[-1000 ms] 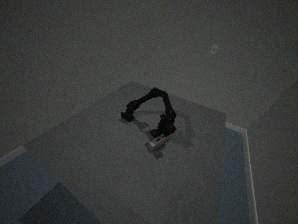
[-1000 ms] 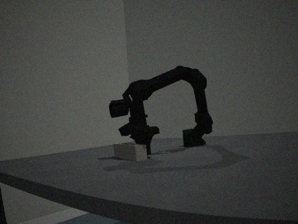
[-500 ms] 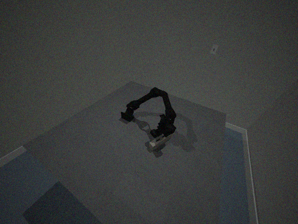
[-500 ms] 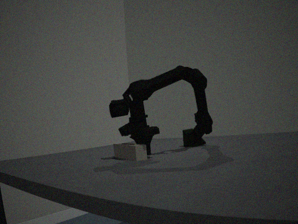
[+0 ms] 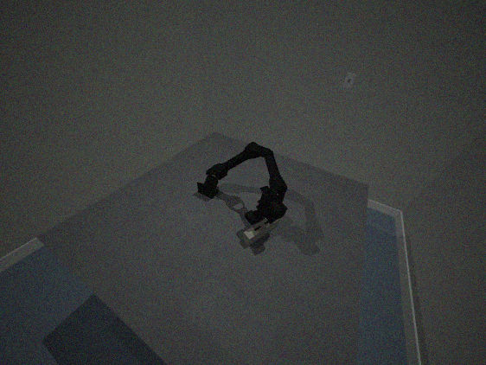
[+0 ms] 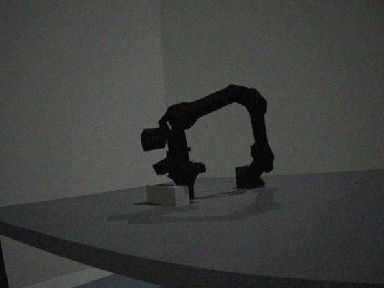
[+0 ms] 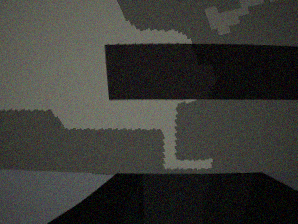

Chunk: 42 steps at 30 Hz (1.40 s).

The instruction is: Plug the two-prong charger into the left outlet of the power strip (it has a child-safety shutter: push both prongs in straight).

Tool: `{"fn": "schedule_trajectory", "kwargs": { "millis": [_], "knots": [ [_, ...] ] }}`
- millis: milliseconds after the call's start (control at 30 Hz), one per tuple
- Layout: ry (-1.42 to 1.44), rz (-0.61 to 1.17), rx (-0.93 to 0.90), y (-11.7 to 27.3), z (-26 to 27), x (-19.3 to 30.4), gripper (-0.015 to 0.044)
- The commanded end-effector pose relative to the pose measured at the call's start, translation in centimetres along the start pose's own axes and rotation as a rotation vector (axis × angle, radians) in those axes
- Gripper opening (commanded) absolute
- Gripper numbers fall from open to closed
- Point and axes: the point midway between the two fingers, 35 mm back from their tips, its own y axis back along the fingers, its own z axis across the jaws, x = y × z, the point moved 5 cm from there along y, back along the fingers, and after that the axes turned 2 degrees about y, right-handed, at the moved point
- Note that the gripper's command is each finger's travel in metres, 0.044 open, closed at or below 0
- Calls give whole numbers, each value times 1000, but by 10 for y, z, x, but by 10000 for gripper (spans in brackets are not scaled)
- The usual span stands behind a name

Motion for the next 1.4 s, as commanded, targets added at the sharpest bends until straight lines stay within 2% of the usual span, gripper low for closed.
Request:
{"fn": "schedule_trajectory", "kwargs": {
  "millis": [0, 167, 733, 1367],
  "knots": [
    [0, 0, 0, 0, 0, 0, 0],
    [0, 0, 0, 0, 0, 0, 0],
    [0, -1, 0, 0, 0, 0, 440],
    [3, -6, -2, -1, 0, 5, 440]
  ]
}}
